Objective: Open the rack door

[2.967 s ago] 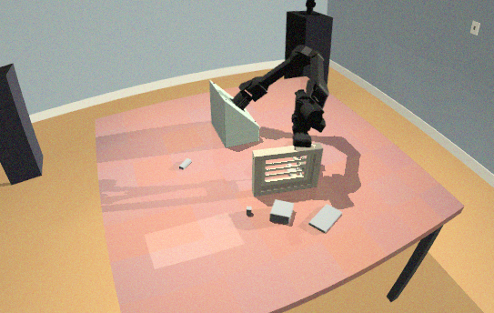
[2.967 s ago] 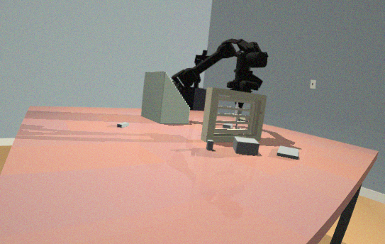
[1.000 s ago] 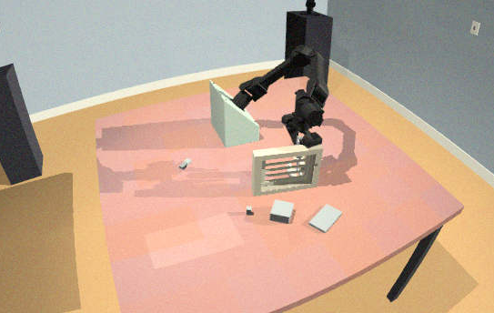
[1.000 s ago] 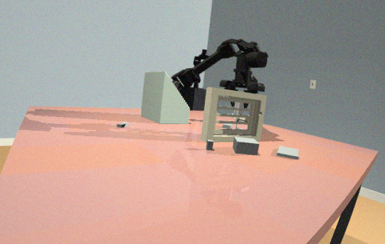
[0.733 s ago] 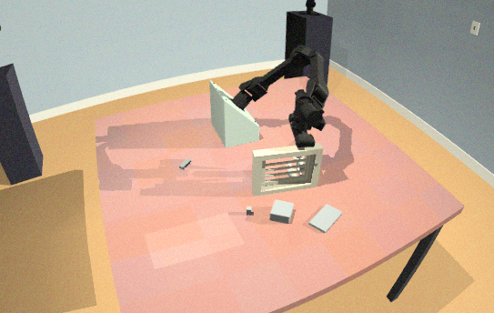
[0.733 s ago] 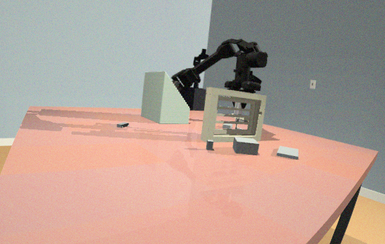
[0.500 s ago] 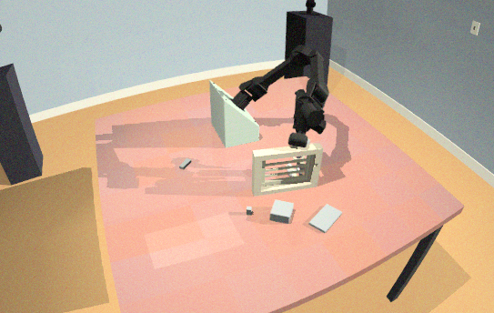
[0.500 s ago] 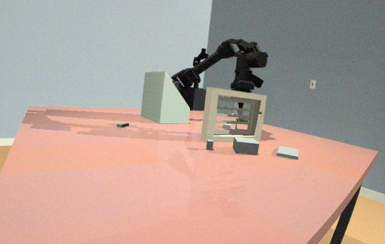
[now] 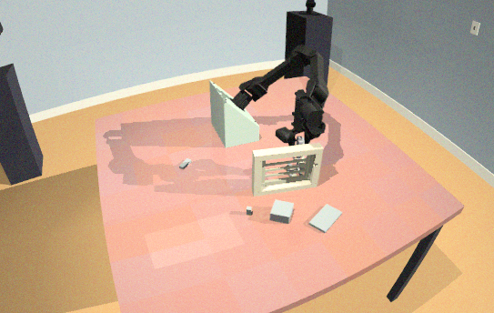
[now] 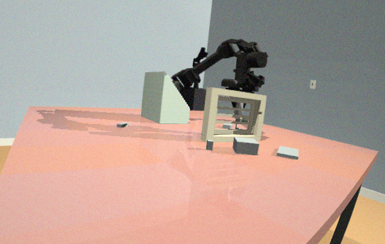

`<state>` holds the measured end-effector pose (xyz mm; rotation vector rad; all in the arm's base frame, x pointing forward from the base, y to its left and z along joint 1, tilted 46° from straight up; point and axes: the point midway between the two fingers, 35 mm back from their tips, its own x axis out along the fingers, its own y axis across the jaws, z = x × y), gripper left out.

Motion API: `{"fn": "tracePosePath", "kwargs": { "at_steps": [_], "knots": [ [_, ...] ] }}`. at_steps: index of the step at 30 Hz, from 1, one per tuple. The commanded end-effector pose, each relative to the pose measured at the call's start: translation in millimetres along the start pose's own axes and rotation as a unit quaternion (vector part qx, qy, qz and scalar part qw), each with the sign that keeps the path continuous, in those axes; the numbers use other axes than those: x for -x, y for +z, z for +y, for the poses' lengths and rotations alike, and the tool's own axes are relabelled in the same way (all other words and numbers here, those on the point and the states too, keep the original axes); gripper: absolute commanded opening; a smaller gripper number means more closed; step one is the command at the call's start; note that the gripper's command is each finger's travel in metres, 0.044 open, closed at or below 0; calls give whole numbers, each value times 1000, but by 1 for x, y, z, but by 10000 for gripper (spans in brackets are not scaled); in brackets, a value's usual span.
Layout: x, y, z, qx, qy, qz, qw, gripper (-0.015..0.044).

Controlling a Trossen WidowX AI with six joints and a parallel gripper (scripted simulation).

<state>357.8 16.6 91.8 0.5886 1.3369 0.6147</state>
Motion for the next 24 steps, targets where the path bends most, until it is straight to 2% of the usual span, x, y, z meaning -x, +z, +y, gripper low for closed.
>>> {"fn": "tracePosePath", "kwargs": {
  "at_steps": [1, 12, 24],
  "knots": [
    [0, 0, -1, -83, -2, 1, 997, 297],
    [0, 0, -1, -349, -2, 0, 937, 297],
    [0, 0, -1, -608, -2, 0, 794, 297]
  ]
}}
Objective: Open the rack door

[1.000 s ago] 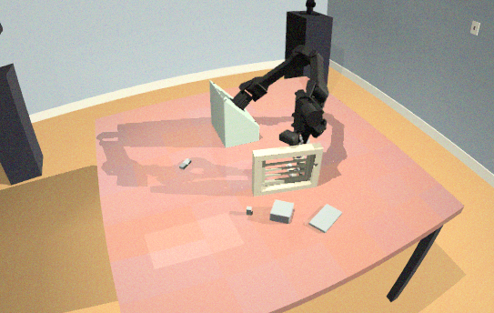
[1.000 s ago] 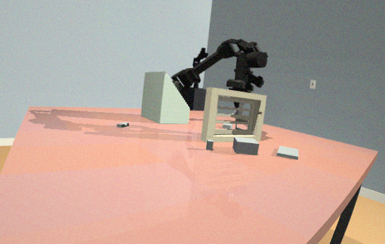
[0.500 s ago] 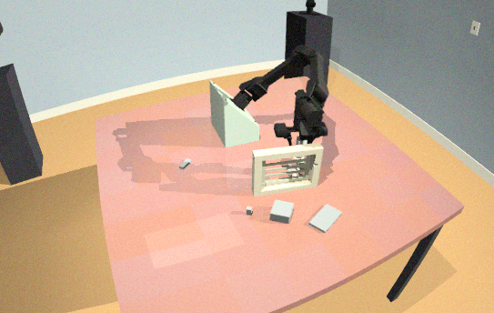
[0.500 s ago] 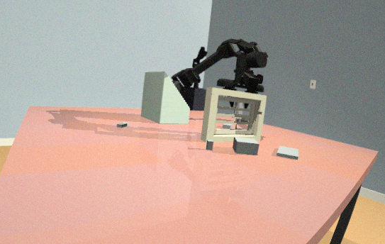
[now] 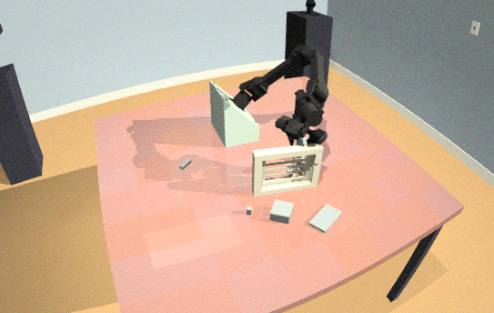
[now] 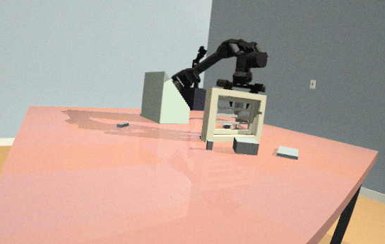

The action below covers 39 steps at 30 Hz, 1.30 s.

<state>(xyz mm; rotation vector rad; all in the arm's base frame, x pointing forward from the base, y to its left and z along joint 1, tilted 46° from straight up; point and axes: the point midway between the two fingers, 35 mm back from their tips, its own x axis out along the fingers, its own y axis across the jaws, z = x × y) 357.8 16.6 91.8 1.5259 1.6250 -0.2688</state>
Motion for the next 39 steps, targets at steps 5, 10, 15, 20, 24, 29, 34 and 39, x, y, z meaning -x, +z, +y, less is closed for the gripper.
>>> {"fn": "tracePosePath", "kwargs": {
  "at_steps": [5, 10, 15, 20, 24, 29, 34, 39],
  "knots": [
    [0, 1, 0, -181, -1, -2, 983, 297],
    [0, 1, 0, -301, -1, -2, 953, 297],
    [0, 1, 0, -413, -1, -2, 911, 297],
    [0, 1, 0, -428, -1, -2, 904, 297],
    [0, 1, 0, -428, -1, -2, 904, 218],
    [0, 1, 0, -428, -1, -2, 904, 106],
    [0, 1, 0, -428, -1, -2, 904, 73],
    [0, 1, 0, -428, -1, -2, 904, 40]
  ]
}}
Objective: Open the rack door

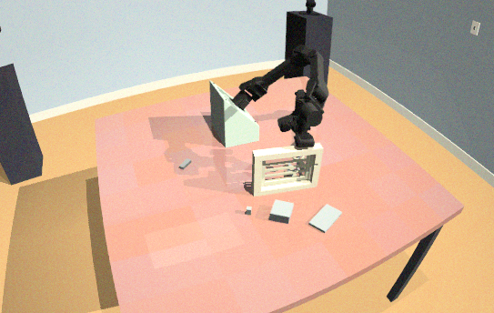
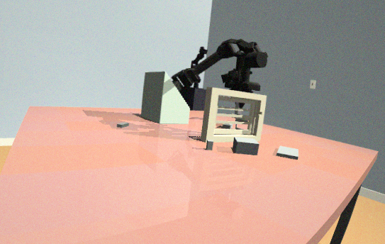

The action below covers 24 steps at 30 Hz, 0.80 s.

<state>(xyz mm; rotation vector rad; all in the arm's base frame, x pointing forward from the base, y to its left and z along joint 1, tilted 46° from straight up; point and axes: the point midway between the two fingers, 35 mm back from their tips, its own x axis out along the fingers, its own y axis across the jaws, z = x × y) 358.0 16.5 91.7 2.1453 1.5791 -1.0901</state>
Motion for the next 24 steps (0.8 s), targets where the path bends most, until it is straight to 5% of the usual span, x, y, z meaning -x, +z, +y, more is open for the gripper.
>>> {"fn": "tracePosePath", "kwargs": {
  "at_steps": [1, 24],
  "knots": [
    [0, 1, 0, -2, 0, -2, 1000, 33],
    [0, 12, -17, 173, -1, -2, 985, 25]
  ]
}}
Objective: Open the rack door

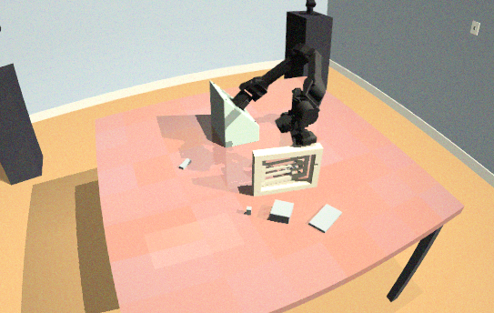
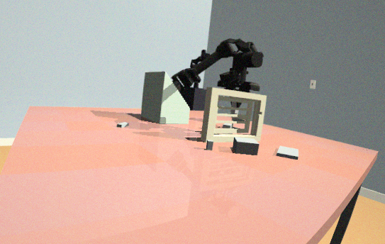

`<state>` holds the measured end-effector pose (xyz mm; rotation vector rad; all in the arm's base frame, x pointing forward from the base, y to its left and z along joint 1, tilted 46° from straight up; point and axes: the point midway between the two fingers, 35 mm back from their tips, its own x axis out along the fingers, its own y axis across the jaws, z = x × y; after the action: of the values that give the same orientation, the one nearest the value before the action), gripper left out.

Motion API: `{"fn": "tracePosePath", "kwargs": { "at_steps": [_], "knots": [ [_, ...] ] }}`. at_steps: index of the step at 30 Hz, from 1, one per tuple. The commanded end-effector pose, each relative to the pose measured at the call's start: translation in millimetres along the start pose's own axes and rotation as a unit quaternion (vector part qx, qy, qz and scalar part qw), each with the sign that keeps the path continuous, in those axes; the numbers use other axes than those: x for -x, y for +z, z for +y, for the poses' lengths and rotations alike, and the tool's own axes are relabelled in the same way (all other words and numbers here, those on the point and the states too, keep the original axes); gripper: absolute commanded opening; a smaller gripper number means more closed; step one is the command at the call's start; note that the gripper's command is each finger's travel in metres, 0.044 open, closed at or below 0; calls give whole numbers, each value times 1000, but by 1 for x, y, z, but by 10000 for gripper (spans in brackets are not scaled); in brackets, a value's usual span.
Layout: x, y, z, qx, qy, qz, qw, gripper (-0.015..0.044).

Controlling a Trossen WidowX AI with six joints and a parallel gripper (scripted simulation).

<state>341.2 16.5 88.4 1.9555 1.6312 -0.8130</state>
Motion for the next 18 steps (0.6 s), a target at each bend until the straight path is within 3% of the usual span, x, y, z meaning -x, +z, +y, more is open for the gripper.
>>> {"fn": "tracePosePath", "kwargs": {
  "at_steps": [1, 18],
  "knots": [
    [0, 2, -4, 43, 2, -3, 999, 25],
    [0, 17, -35, 191, 1, -3, 982, 25]
  ]
}}
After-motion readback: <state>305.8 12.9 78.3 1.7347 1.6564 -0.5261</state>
